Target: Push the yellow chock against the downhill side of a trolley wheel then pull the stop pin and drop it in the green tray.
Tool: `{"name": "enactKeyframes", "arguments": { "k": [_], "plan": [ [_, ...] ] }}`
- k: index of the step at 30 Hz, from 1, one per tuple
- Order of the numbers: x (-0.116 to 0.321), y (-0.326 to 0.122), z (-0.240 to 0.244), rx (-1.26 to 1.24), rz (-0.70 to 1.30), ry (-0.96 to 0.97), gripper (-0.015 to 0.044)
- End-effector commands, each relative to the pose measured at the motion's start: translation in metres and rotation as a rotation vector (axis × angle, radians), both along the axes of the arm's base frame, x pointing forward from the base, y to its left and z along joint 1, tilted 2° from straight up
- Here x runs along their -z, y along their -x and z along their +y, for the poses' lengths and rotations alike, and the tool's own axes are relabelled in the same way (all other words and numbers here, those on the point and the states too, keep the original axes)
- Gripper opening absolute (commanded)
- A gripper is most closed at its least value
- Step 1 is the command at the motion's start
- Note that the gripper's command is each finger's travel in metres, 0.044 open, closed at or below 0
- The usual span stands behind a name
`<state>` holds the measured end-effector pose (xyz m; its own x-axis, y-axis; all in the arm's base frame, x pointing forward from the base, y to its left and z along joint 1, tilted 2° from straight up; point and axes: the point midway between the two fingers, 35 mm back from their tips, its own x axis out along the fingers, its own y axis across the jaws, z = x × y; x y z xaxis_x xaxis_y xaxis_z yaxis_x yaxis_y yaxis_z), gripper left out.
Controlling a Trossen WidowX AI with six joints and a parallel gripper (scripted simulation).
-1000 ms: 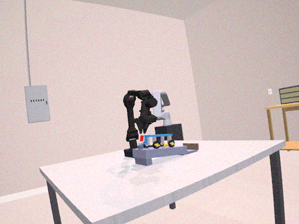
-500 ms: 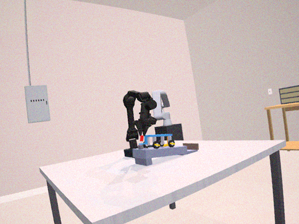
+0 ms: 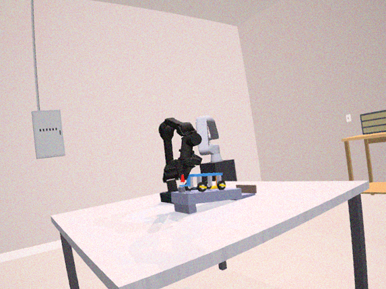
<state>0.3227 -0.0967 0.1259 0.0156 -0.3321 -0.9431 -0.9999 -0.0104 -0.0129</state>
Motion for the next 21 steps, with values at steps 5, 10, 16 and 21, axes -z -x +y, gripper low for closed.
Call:
{"name": "enactKeyframes", "arguments": {
  "k": [5, 10, 16, 21],
  "plan": [
    [0.0131, 0.0014, -0.0048, -0.002, 0.010, 0.002, 0.0190],
    [0.0109, 0.0010, -0.0041, 0.001, 0.003, 0.000, 0.0164],
    [0.0109, 0.0010, -0.0041, 0.001, 0.003, 0.000, 0.0045],
    [0.0109, 0.0010, -0.0041, 0.001, 0.003, 0.000, 0.0012]
  ]
}}
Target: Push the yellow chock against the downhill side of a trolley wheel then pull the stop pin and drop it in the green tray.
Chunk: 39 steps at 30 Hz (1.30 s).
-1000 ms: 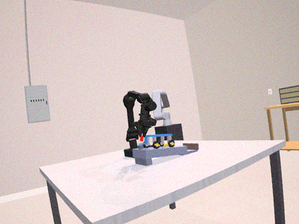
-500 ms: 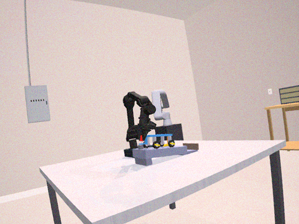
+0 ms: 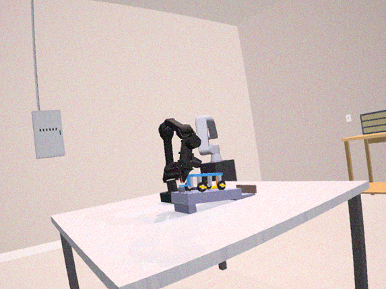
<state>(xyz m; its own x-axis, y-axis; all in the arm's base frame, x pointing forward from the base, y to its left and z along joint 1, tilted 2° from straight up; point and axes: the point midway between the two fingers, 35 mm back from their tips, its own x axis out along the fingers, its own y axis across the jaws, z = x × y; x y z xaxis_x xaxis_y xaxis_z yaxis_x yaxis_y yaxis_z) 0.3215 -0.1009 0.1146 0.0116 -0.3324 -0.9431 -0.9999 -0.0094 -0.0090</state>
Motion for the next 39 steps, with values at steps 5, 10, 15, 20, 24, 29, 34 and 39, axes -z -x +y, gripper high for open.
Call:
{"name": "enactKeyframes", "arguments": {
  "k": [5, 10, 15, 20, 24, 29, 34, 39],
  "plan": [
    [-0.002, 0.000, 0.000, -0.001, 0.000, 0.001, 0.0000],
    [-0.006, 0.000, 0.001, -0.002, 0.004, 0.002, 0.0000],
    [-0.010, 0.001, 0.002, -0.003, 0.006, 0.002, 0.0000],
    [-0.013, 0.001, 0.003, -0.003, 0.006, 0.002, 0.0000],
    [-0.015, 0.001, 0.004, -0.003, 0.006, 0.002, 0.0000],
    [-0.018, 0.002, 0.005, -0.003, 0.006, 0.002, 0.0000],
    [-0.021, 0.002, 0.006, -0.003, 0.006, 0.002, 0.0000],
    [-0.024, 0.002, 0.006, -0.003, 0.006, 0.002, 0.0000]
  ]
}}
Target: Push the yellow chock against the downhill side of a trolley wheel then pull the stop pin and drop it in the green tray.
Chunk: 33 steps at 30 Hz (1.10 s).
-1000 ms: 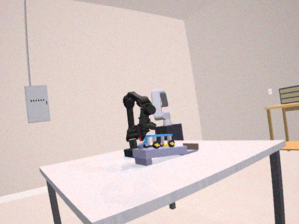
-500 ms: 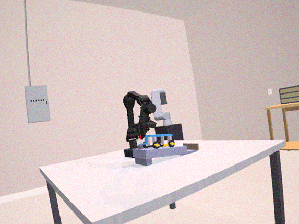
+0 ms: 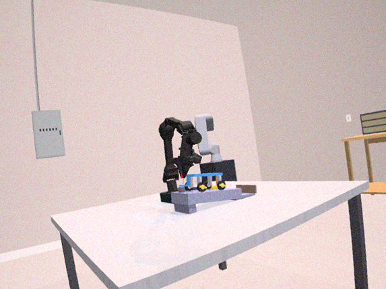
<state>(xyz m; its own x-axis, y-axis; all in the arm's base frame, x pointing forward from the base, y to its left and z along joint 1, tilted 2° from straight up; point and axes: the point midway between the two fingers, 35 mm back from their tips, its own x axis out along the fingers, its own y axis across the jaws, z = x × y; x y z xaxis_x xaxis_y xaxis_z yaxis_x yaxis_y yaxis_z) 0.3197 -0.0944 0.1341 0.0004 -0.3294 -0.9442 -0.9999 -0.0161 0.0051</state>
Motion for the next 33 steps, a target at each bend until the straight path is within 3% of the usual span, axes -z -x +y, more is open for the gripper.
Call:
{"name": "enactKeyframes", "arguments": {
  "k": [1, 33],
  "plan": [
    [-0.005, 0.000, 0.000, 0.004, -0.008, 0.005, 0.0000],
    [-0.024, -0.001, -0.002, 0.004, -0.008, 0.005, 0.0000]
  ]
}}
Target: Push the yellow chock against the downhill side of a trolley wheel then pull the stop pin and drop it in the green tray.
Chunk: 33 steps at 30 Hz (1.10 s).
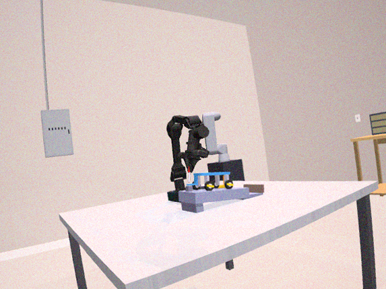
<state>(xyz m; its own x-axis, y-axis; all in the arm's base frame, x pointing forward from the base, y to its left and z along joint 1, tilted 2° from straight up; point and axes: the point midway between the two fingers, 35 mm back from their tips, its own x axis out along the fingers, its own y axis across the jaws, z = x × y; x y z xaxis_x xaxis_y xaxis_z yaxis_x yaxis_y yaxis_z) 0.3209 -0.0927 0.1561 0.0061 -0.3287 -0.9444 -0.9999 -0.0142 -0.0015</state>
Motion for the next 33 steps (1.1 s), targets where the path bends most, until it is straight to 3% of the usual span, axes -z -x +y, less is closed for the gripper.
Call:
{"name": "enactKeyframes", "arguments": {
  "k": [1, 17, 33],
  "plan": [
    [-0.002, 0.000, -0.006, 0.002, -0.001, 0.006, 0.0000],
    [-0.008, 0.002, -0.029, 0.002, -0.001, 0.008, 0.0000],
    [-0.003, 0.054, -0.031, 0.002, 0.003, 0.008, 0.0000]
  ]
}}
